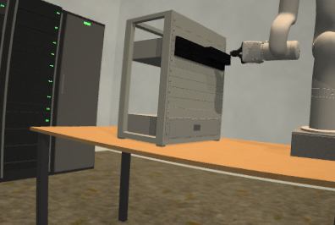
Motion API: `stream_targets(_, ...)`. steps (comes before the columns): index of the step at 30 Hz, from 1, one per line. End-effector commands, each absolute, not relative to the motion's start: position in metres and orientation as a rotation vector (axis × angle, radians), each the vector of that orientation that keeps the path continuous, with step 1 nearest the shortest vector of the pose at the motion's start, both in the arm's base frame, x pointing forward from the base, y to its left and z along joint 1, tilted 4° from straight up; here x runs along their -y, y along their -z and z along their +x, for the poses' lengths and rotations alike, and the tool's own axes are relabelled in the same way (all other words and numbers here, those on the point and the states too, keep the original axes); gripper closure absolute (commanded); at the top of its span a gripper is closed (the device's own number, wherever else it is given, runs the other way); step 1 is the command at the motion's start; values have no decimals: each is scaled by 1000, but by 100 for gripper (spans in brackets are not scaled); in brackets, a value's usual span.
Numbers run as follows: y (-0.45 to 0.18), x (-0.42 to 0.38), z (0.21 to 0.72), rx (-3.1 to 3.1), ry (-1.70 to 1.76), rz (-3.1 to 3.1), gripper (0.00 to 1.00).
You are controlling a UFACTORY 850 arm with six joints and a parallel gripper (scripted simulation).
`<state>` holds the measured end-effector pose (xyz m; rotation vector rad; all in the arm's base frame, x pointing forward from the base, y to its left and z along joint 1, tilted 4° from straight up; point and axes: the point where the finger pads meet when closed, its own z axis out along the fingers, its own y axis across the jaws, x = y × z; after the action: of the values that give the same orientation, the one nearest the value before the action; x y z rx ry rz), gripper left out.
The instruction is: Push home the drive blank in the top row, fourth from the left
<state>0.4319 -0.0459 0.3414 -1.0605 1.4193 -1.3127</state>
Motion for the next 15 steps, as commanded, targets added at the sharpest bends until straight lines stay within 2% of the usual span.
stream_targets(1,-343,56,431,-1418,1313,-1059,100)
stream_targets(15,-347,115,420,-1418,1313,-1059,100)
